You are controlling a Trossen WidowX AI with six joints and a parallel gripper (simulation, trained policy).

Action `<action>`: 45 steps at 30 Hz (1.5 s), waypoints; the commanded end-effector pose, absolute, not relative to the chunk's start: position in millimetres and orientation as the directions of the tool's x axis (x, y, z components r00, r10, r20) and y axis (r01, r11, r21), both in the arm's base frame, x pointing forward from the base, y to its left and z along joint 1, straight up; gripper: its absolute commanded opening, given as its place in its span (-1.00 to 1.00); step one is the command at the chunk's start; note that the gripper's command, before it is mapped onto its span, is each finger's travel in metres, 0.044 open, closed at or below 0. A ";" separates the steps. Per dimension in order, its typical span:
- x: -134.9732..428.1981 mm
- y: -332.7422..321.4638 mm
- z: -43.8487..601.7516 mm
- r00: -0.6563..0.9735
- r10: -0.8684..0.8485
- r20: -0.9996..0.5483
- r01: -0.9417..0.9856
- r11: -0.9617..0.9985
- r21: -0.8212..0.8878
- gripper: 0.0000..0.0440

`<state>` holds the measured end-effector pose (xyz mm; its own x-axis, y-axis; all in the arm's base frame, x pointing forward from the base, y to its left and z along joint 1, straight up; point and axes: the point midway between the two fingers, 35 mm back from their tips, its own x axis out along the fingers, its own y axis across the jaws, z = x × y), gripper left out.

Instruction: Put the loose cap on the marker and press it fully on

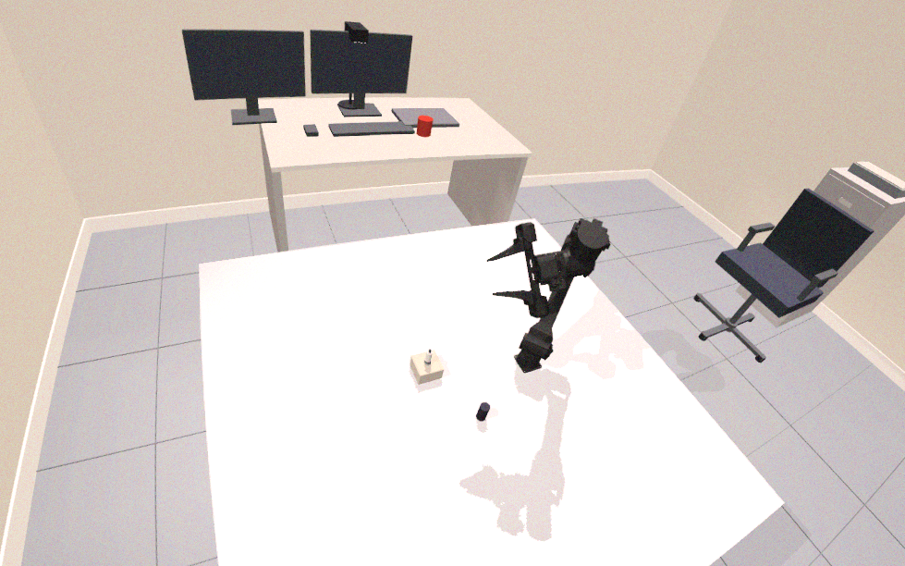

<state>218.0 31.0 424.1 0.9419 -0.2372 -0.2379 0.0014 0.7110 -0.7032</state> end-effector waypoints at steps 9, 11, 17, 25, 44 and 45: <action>229.2 51.6 396.1 0.920 -0.190 -0.343 -0.099 0.734 -0.672 0.44; 230.8 54.8 391.4 0.914 -0.183 -0.361 -0.115 0.738 -0.665 0.44; 235.0 63.9 377.2 0.895 -0.165 -0.415 -0.160 0.749 -0.642 0.44; 239.7 75.3 358.1 0.861 -0.144 -0.488 -0.216 0.765 -0.606 0.45; 247.3 97.8 313.8 0.747 -0.112 -0.655 -0.315 0.809 -0.497 0.45; 247.6 98.8 311.5 0.740 -0.110 -0.663 -0.319 0.811 -0.490 0.45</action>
